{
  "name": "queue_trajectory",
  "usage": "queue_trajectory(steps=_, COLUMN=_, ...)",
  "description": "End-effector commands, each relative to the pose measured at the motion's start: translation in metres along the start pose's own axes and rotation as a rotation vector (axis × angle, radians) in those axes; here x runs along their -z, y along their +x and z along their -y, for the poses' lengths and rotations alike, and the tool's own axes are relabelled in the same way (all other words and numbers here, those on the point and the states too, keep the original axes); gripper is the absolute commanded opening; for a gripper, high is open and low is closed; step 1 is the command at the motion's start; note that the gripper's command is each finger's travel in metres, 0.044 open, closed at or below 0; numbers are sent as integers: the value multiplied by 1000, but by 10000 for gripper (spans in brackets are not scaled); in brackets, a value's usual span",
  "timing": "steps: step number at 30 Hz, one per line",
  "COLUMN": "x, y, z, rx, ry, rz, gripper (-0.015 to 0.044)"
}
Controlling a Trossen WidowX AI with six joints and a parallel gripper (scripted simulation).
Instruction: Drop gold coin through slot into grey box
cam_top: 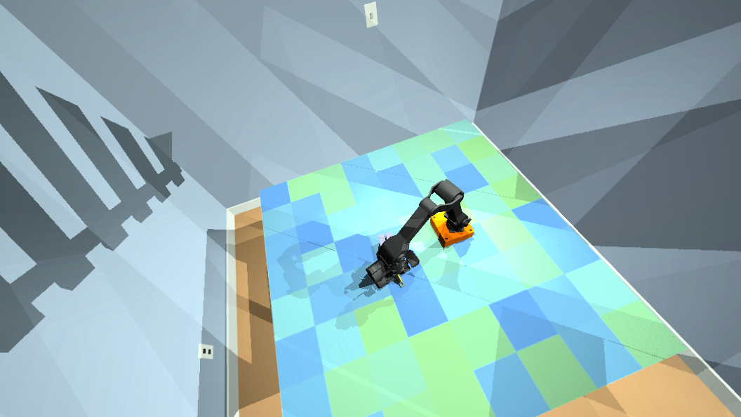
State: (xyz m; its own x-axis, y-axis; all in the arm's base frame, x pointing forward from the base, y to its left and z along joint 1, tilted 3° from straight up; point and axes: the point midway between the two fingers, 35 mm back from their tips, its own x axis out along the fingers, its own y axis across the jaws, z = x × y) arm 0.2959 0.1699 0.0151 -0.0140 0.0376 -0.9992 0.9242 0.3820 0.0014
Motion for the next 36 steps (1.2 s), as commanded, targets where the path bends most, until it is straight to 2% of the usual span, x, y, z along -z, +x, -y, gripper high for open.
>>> queue_trajectory(steps=1, x=0, y=10, z=4, rx=10, ry=6, rz=-3, gripper=161)
queue_trajectory(steps=12, x=0, y=25, z=5, rx=11, ry=6, rz=-3, gripper=161)
queue_trajectory(steps=17, x=0, y=25, z=5, rx=11, ry=6, rz=-3, gripper=29)
queue_trajectory(steps=21, x=0, y=25, z=5, rx=11, ry=6, rz=-3, gripper=3)
queue_trajectory(steps=30, x=0, y=25, z=5, rx=11, ry=6, rz=-3, gripper=0)
queue_trajectory(steps=36, x=1, y=12, z=3, rx=10, ry=6, rz=-3, gripper=0)
